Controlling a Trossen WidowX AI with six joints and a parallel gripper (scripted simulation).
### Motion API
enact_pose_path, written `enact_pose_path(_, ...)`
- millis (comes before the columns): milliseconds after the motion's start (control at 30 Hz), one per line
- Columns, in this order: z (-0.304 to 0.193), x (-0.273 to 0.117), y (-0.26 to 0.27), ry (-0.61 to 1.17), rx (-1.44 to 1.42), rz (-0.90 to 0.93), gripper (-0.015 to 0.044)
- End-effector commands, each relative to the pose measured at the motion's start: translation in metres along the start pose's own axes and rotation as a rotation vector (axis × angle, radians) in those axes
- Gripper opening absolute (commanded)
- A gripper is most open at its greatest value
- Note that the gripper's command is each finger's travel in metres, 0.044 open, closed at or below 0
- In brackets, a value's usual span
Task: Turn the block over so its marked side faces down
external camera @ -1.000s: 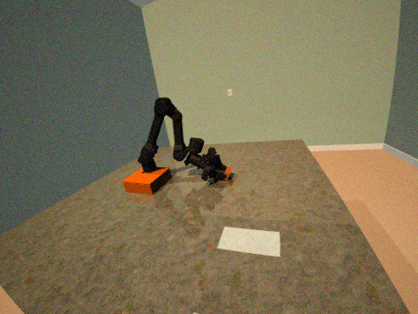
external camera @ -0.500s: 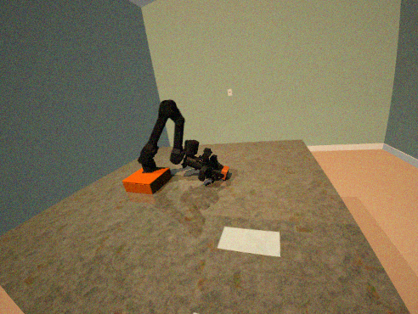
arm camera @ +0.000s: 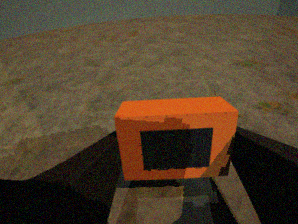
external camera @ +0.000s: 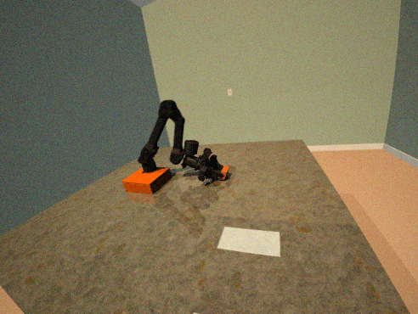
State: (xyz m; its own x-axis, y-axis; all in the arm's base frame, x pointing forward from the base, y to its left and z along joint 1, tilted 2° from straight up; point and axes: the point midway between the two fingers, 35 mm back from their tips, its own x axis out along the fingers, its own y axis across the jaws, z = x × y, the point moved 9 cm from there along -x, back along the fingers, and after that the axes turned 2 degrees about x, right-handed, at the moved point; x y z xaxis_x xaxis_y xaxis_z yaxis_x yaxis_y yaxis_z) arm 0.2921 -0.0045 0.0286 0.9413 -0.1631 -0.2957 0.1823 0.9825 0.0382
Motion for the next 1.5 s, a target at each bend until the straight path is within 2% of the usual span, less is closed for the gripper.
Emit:
enact_pose_path(0, 0.0002, -0.0003, -0.0002, -0.003, -0.006, -0.004, 0.0236)
enact_pose_path(267, 0.0002, -0.0003, -0.0002, -0.003, -0.006, -0.004, 0.044)
enact_pose_path(1367, 0.0002, -0.0003, -0.0002, -0.003, -0.006, -0.004, 0.044)
enact_pose_path(1467, 0.0064, 0.0055, 0.0004, 0.042, -0.011, -0.007, 0.044)
